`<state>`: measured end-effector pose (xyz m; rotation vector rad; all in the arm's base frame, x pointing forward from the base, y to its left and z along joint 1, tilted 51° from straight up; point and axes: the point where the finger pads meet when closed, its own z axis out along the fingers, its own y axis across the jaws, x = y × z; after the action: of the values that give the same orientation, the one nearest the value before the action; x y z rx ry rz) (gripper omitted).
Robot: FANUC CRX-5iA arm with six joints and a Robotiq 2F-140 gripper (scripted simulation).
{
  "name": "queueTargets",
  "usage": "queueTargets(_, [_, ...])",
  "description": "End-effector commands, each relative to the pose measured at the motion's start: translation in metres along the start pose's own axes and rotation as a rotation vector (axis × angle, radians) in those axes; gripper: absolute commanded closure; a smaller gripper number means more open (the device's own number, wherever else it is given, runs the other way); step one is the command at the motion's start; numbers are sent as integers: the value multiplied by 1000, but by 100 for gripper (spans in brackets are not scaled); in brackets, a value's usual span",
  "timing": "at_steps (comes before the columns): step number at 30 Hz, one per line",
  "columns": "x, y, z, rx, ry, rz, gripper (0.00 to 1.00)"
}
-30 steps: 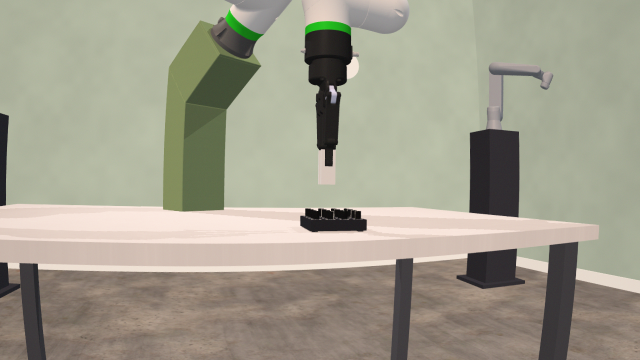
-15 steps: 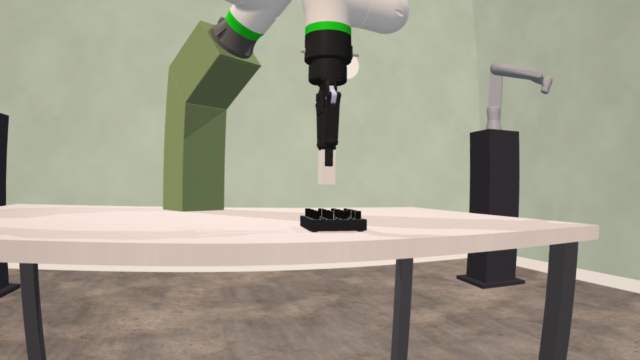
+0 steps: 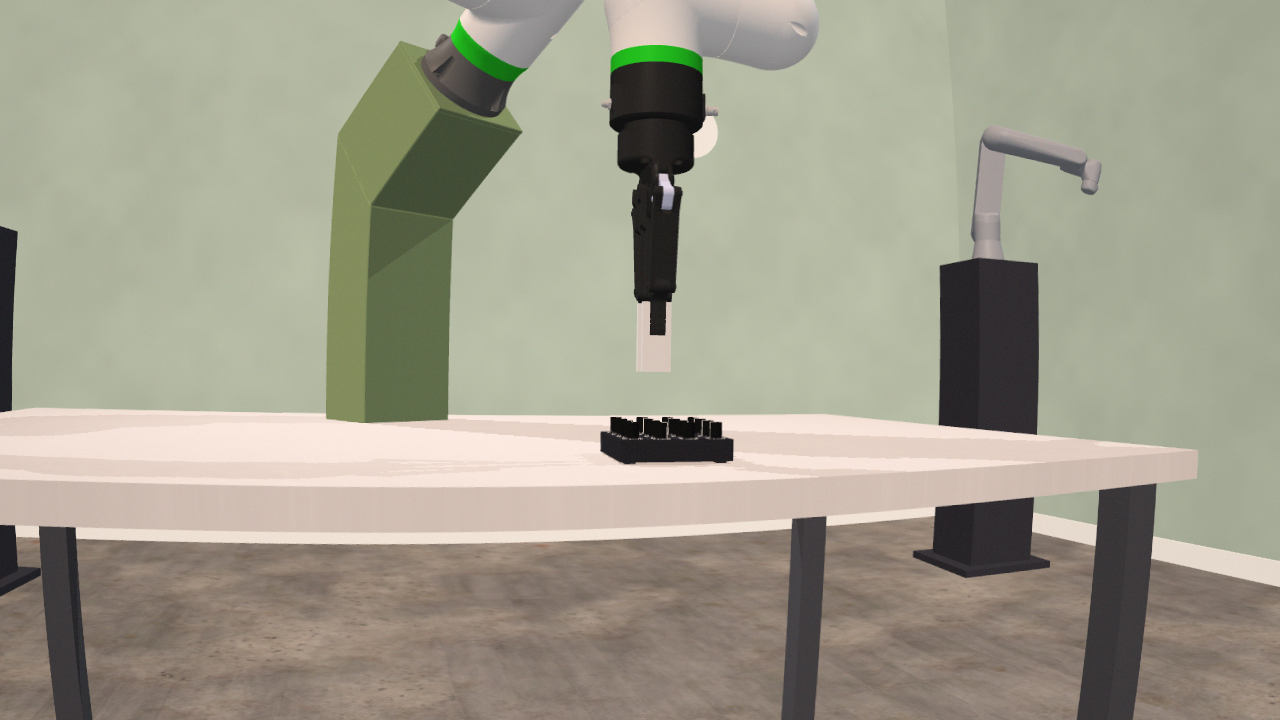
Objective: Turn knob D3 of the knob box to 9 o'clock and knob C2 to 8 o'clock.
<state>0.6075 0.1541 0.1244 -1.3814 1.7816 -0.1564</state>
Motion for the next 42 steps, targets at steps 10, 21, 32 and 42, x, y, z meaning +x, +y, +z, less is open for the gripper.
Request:
queueTargets(10, [0,0,8,0,1,0,88])
queueTargets(21, [-1,0,22,0,1,0,88])
queueTargets(32, [-2,0,33,0,1,0,88])
queueTargets(42, [-2,0,39,0,1,0,88])
